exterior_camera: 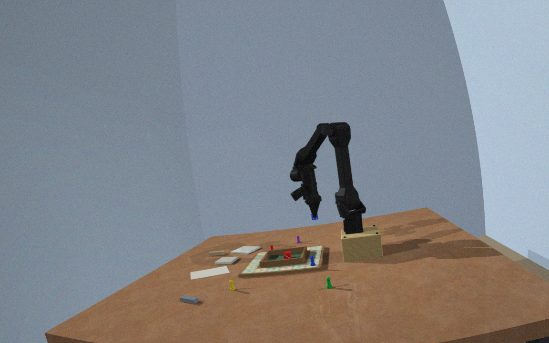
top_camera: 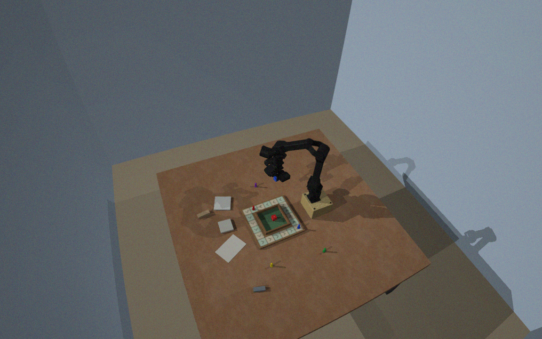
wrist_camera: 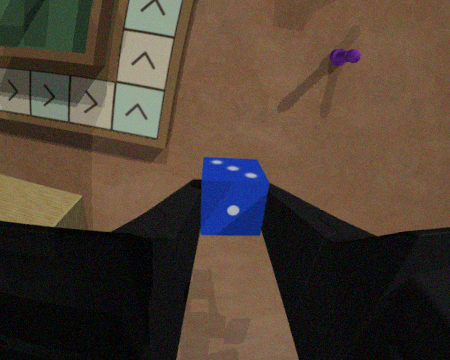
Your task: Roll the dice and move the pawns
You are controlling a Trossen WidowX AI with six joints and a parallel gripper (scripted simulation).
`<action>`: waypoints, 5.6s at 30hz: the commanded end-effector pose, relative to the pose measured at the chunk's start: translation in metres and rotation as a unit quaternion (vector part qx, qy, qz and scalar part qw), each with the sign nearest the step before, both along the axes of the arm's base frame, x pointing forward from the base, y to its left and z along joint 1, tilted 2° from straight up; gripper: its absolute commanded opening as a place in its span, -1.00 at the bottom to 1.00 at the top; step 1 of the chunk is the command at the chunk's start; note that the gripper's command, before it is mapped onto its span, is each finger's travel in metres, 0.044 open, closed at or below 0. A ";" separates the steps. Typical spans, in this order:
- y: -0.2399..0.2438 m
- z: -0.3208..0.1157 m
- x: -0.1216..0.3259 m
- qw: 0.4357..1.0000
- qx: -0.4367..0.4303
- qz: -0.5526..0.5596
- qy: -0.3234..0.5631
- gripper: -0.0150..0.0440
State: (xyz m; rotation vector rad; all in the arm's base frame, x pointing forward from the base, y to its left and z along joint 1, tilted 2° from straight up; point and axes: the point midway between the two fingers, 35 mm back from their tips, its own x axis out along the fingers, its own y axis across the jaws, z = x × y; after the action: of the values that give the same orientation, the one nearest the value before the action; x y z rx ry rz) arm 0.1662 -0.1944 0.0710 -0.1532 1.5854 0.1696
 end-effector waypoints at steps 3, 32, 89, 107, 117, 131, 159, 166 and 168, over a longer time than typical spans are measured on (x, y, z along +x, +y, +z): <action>0.010 -0.002 0.025 1.000 -0.003 -0.008 -0.005 -0.49; 0.110 -0.024 0.117 0.998 0.000 -0.055 -0.012 -0.49; 0.231 -0.020 0.119 0.904 0.050 -0.094 -0.414 -0.49; 0.232 -0.020 0.120 0.904 0.051 -0.091 -0.414 -0.40; 0.232 0.000 0.121 0.904 0.050 -0.092 -0.414 0.49; 0.233 0.002 0.134 0.966 0.024 -0.089 -0.243 1.00; 0.090 -0.048 0.180 0.964 0.003 0.267 -0.012 0.19; 0.084 -0.050 0.181 0.959 0.004 0.282 -0.011 0.19; 0.085 -0.050 0.183 0.959 0.004 0.282 -0.011 0.19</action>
State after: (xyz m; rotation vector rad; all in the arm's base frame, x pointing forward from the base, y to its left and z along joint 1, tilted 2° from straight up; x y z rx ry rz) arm 0.3429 -0.1087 0.0198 -0.5656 1.5015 0.5829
